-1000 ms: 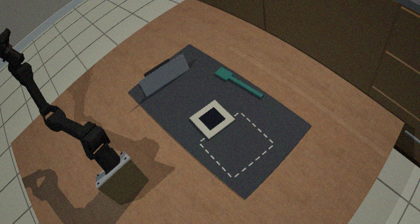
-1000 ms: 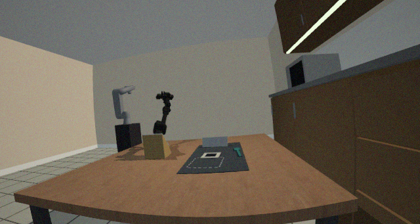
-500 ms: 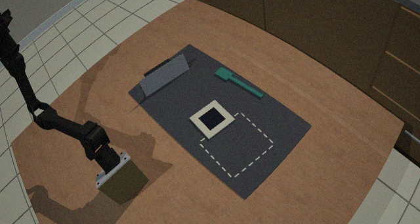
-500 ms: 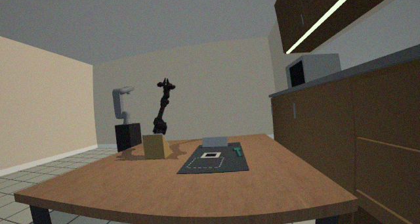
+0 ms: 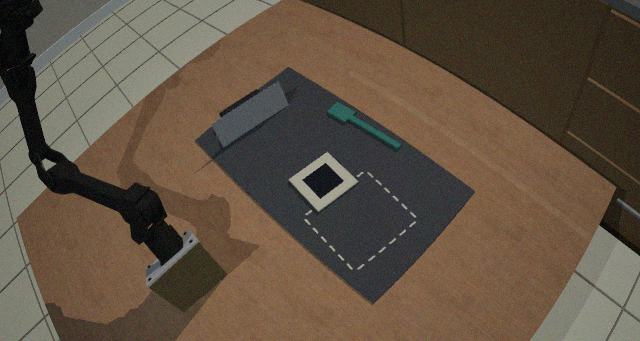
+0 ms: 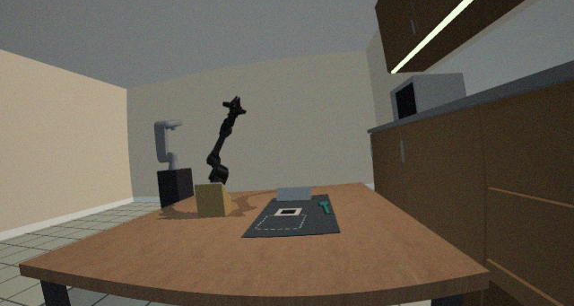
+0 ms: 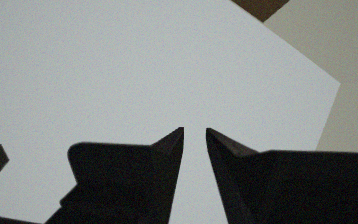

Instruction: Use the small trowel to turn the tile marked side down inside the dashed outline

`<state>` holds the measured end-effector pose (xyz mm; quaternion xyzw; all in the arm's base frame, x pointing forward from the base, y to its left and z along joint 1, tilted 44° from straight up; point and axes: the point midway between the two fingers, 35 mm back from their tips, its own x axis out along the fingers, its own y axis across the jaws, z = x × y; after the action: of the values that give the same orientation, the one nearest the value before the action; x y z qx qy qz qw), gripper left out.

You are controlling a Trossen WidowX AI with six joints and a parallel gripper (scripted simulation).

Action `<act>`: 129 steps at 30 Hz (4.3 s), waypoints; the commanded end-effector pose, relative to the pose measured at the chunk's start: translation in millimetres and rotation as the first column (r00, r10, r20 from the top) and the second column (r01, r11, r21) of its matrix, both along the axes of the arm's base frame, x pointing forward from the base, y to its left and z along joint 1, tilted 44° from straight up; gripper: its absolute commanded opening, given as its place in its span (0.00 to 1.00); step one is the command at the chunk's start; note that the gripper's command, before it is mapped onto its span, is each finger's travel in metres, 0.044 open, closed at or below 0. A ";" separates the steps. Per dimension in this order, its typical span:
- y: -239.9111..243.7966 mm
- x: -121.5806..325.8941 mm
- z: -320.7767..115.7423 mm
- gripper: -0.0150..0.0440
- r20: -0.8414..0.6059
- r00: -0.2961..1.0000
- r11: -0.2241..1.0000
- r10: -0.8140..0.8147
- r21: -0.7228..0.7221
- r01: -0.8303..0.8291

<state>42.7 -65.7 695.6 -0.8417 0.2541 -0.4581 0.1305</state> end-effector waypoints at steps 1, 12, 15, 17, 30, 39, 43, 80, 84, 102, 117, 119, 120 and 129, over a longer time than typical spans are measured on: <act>-6.8 29.6 -9.5 0.42 -0.052 0.993 0.994 0.105 0.038 -0.103; -10.3 118.5 -46.4 0.42 -0.249 0.903 0.936 0.350 0.143 -0.323; -6.7 144.0 -60.6 0.42 -0.303 0.857 0.908 0.418 0.182 -0.378; -3.0 160.4 -70.7 0.42 -0.336 0.821 0.886 0.462 0.210 -0.412; 42.8 249.9 -146.1 0.42 -0.501 0.505 0.707 0.703 0.414 -0.573; 86.7 284.0 -198.6 0.42 -0.525 0.264 0.564 0.809 0.570 -0.597; 108.2 293.9 -222.2 0.42 -0.523 0.152 0.503 0.839 0.635 -0.586; 325.4 232.2 -451.6 0.42 -0.110 -0.827 0.198 0.551 0.980 0.002; 338.9 214.2 -467.7 0.42 -0.038 -0.865 0.212 0.501 0.974 0.080; 333.5 213.0 -487.5 0.42 -0.034 -0.866 0.214 0.498 0.973 0.085; 325.5 210.8 -510.2 0.42 -0.034 -0.866 0.215 0.499 0.973 0.086; 325.1 210.7 -511.2 0.42 -0.034 -0.866 0.215 0.499 0.973 0.086; 324.5 210.8 -511.9 0.42 -0.034 -0.866 0.215 0.499 0.973 0.086; 308.0 211.1 -528.8 0.42 -0.034 -0.866 0.217 0.499 0.972 0.087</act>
<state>255.1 247.9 174.0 -0.6206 -0.2697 0.6865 0.2663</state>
